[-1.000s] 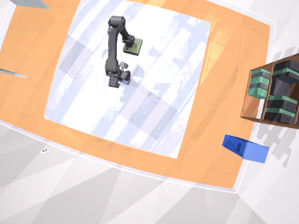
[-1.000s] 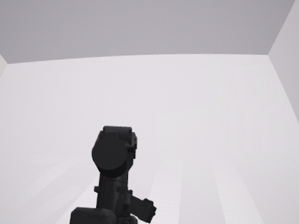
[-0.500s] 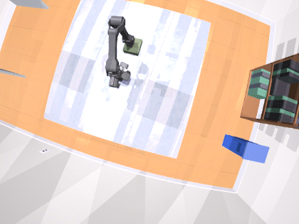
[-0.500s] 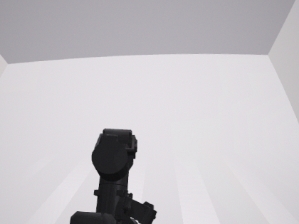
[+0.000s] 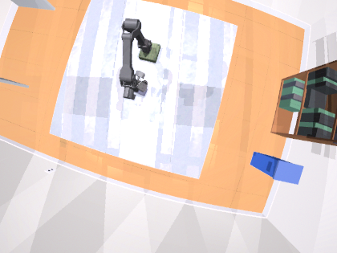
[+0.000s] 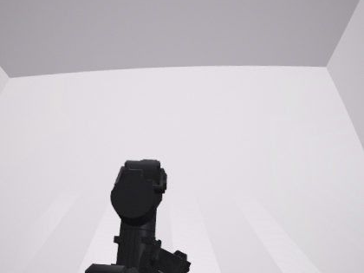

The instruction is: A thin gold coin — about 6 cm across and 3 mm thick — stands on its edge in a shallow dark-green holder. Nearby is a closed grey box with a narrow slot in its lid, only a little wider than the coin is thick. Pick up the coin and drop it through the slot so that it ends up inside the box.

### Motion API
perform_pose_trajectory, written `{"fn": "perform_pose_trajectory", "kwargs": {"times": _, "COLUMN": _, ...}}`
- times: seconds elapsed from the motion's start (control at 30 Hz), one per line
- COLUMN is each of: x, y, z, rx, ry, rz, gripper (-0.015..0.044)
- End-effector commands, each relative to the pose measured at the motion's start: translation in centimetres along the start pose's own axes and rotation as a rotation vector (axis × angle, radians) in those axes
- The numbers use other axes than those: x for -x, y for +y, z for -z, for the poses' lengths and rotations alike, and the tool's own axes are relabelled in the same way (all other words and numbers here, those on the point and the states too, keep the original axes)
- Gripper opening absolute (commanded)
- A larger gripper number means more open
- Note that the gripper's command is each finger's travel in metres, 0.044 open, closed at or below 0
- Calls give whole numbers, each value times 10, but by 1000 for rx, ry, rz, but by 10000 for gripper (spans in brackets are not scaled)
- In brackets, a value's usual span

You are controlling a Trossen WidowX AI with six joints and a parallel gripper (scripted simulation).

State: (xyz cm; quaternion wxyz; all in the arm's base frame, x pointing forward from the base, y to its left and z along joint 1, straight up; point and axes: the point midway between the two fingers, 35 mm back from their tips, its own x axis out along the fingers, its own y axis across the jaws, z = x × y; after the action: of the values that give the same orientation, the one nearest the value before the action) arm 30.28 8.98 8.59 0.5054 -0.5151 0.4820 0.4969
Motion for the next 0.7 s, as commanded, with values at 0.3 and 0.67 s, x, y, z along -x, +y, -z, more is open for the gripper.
{"fn": "perform_pose_trajectory", "kwargs": {"times": 0.3, "x": -3, "y": 0, "z": 0, "rx": 0, "ry": 0, "rz": 0, "gripper": 105}}
{"fn": "perform_pose_trajectory", "kwargs": {"times": 0.67, "x": -3, "y": 0, "z": 0, "rx": 0, "ry": 0, "rz": 0, "gripper": 161}}
